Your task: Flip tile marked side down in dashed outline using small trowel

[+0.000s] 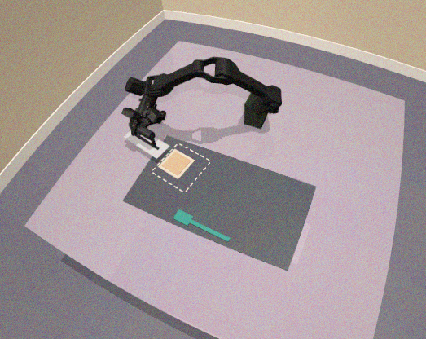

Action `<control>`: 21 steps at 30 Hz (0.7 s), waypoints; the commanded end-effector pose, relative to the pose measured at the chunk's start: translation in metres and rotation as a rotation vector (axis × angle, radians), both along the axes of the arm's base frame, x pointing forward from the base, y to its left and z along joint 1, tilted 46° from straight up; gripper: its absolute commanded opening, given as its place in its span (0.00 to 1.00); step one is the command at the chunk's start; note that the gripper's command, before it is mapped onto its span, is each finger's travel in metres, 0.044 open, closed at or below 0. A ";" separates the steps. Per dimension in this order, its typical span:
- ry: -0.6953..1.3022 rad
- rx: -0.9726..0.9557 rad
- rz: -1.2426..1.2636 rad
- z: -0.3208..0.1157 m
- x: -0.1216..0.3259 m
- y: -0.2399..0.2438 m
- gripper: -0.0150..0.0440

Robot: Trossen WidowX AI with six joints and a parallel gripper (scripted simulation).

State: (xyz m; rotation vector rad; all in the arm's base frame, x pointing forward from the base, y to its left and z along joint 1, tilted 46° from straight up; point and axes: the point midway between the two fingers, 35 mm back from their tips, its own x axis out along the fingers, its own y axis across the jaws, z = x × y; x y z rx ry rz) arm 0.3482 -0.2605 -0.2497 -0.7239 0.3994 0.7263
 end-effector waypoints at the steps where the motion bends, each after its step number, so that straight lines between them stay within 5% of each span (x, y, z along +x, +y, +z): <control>1: -0.022 -0.015 0.000 0.006 0.004 -0.006 0.25; 21: -0.022 -0.022 -0.002 -0.003 0.004 0.002 0.25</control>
